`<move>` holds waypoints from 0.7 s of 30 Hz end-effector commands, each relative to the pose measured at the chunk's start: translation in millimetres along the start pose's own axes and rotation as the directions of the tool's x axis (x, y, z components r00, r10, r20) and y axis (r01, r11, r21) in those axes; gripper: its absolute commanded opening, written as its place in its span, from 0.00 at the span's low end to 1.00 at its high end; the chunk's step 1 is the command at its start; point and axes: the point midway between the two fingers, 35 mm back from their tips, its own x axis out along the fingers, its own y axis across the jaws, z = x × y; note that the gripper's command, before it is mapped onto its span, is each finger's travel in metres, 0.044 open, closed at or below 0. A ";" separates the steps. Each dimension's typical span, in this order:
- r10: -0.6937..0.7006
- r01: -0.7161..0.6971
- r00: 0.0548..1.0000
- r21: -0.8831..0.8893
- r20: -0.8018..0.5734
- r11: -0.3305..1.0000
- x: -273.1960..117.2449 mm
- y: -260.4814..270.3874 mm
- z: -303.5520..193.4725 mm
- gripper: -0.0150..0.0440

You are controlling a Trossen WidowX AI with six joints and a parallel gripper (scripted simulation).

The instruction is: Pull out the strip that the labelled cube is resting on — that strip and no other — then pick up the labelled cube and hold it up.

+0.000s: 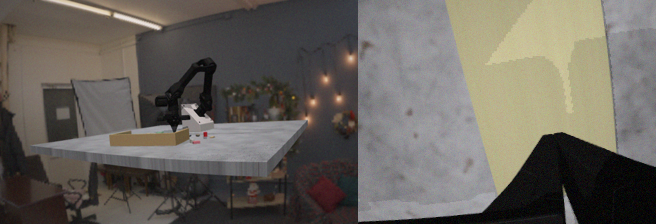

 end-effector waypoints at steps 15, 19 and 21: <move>0.007 -0.006 1.000 0.037 -0.028 0.999 -41.0 -2.8 39.0 0.61; 0.007 -0.006 1.000 0.036 -0.028 0.999 -43.4 -3.8 56.1 0.79; 0.007 -0.006 1.000 0.036 -0.027 0.999 -44.6 -4.3 64.3 0.88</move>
